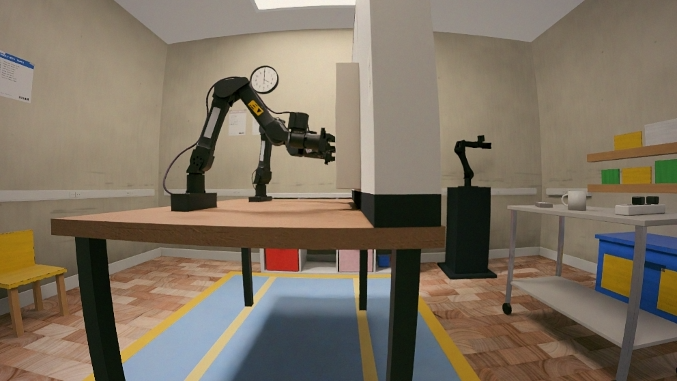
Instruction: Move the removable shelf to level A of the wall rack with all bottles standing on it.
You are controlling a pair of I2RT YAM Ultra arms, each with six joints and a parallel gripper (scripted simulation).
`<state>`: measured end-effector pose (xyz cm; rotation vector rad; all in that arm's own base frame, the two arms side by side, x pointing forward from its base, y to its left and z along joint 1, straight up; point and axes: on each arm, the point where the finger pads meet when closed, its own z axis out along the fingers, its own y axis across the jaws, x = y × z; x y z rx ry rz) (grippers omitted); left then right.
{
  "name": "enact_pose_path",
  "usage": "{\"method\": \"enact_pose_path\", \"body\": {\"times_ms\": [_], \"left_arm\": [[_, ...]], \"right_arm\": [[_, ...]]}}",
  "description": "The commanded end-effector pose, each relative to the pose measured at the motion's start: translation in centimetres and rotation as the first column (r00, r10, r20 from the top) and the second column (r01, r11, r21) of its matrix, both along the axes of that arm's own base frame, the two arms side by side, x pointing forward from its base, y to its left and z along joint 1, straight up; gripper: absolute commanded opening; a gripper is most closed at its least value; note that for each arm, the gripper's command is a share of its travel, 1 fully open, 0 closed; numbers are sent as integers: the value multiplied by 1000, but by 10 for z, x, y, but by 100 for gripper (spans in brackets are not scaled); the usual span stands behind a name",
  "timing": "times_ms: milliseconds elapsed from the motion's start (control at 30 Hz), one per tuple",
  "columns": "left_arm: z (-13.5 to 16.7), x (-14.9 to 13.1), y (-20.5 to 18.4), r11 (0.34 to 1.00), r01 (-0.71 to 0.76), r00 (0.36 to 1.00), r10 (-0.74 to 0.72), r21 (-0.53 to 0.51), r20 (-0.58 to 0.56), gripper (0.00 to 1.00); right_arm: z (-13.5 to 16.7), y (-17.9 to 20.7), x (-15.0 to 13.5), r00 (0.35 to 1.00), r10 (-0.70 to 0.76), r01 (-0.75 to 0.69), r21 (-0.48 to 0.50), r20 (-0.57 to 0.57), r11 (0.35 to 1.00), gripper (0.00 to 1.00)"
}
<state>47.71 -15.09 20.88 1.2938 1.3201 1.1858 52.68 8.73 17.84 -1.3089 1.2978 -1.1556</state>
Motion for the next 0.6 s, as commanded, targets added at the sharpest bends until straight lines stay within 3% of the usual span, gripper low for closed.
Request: {"method": "enact_pose_path", "body": {"times_ms": [0, 567], "left_arm": [[55, 6, 1, 1000, -3, 992, 5, -12, 124, 0], [60, 6, 1, 1000, -3, 992, 5, -12, 124, 0]], "right_arm": [[56, -2, 7, 992, 0, -1, 10, 126, 1000, 0], [63, -2, 7, 992, 0, -1, 10, 126, 1000, 0]]}}
